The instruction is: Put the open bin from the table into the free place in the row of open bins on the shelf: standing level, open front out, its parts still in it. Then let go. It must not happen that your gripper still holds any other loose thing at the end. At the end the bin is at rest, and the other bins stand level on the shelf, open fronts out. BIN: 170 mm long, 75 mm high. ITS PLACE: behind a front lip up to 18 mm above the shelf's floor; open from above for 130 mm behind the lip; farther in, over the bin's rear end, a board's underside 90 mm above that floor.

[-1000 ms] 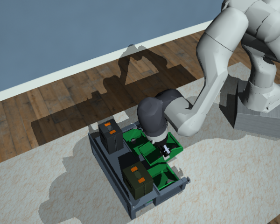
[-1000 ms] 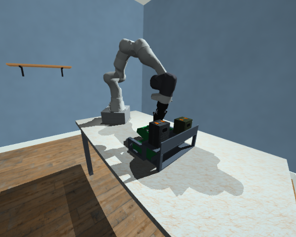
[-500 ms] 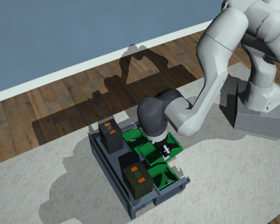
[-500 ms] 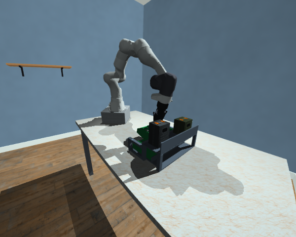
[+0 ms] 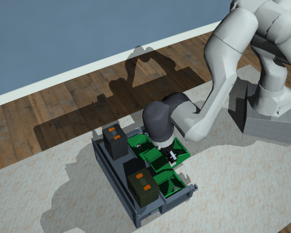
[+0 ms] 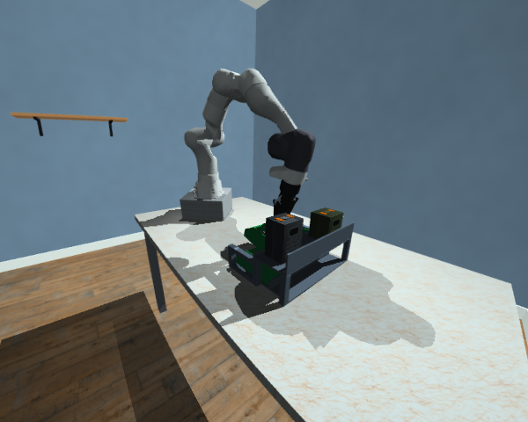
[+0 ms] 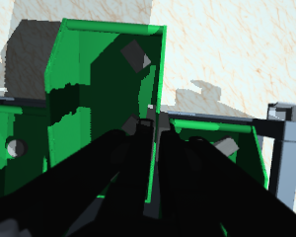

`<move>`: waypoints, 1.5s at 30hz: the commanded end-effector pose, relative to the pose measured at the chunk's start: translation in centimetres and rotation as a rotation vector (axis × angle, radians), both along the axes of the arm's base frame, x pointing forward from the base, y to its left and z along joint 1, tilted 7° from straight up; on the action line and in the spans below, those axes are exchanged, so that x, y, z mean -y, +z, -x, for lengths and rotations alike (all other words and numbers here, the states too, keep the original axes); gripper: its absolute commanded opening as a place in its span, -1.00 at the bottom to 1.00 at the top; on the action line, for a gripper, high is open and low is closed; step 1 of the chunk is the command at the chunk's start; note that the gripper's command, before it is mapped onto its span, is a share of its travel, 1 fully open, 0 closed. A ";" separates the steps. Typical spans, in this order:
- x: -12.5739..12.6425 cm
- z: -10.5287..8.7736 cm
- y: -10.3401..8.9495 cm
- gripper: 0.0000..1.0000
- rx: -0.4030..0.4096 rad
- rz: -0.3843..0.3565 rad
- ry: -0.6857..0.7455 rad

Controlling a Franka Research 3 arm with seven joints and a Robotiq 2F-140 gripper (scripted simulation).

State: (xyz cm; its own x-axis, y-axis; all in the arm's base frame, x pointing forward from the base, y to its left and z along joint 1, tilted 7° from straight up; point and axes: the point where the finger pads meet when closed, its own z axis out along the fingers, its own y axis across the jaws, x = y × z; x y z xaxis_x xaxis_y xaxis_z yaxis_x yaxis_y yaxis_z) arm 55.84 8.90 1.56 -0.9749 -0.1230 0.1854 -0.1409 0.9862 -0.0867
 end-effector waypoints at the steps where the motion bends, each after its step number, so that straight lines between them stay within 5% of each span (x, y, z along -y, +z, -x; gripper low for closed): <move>1: -0.1 -0.2 0.1 -1.00 0.005 -0.004 0.002; 45: -0.2 -0.8 0.0 -1.00 0.026 -0.007 0.004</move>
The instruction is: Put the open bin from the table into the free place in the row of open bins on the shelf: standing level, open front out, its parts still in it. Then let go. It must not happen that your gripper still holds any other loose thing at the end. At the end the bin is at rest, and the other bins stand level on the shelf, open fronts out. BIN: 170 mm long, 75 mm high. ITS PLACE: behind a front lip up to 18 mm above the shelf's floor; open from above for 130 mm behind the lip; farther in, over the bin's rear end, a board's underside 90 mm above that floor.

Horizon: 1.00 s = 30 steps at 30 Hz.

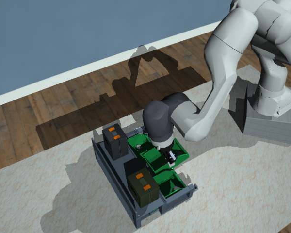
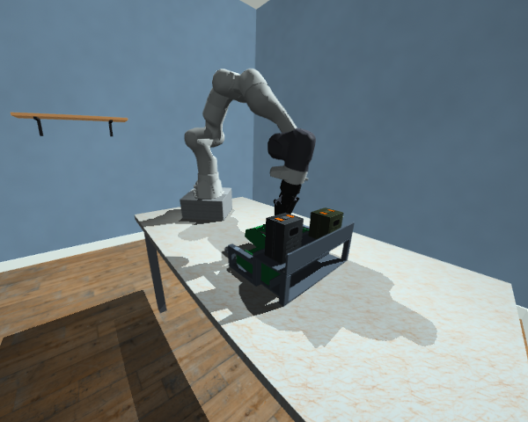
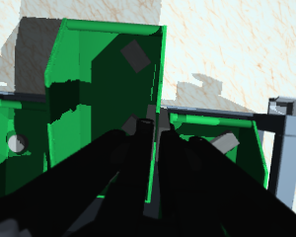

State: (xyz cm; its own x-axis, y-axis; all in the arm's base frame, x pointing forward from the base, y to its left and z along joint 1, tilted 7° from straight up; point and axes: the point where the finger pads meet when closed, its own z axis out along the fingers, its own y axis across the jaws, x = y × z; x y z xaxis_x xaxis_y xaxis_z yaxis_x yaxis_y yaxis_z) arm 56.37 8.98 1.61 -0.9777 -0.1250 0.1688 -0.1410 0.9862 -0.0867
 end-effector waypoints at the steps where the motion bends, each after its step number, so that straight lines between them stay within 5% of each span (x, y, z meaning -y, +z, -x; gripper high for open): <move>1: -0.1 -0.3 0.0 -1.00 0.011 -0.005 0.002; 30: -0.2 -1.4 -0.2 -1.00 0.049 -0.010 0.006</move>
